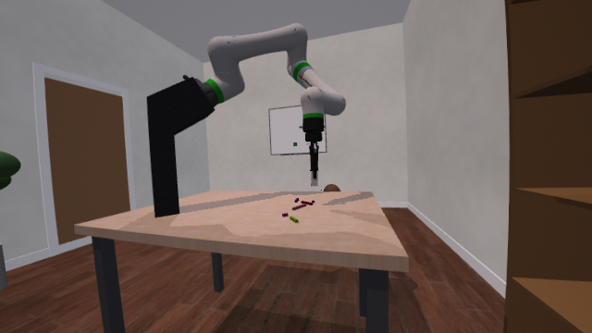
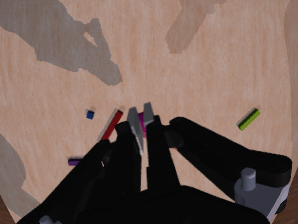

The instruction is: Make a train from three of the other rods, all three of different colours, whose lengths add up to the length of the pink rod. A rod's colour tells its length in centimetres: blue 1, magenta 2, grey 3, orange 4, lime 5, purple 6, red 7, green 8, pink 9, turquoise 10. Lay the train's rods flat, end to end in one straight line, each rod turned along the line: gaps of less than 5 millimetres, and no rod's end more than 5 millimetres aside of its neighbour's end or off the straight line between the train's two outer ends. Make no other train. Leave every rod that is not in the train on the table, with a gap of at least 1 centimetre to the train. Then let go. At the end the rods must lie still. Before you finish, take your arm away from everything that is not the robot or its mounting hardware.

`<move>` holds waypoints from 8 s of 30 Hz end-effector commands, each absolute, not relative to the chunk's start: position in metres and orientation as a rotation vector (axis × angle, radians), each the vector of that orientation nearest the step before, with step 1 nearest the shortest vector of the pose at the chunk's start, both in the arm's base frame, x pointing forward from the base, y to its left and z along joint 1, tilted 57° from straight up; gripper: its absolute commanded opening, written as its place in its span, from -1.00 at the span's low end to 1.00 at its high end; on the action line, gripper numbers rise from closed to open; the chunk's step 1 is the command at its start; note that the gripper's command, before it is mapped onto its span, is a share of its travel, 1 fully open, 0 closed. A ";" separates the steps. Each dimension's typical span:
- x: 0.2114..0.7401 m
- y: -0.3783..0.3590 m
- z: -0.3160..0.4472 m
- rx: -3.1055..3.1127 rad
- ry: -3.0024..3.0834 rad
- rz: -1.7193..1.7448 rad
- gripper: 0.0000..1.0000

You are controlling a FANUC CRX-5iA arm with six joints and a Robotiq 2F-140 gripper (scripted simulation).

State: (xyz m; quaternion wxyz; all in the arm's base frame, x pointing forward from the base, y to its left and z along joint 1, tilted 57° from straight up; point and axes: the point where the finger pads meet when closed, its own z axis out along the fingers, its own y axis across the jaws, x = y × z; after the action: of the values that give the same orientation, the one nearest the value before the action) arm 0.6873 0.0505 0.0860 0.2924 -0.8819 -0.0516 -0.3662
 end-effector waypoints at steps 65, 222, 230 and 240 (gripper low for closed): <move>0.696 0.168 0.119 -2.254 -1.306 -1.392 -0.94; 0.681 0.154 0.132 -2.254 -1.306 -1.392 -0.71; 0.667 0.142 0.144 -2.254 -1.306 -1.392 -0.71; 0.666 0.141 0.145 -2.254 -1.306 -1.392 1.00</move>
State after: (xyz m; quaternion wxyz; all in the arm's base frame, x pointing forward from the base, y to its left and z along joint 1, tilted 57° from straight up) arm 0.6659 0.1415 0.1447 0.0940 -0.7599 -0.4402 -0.4690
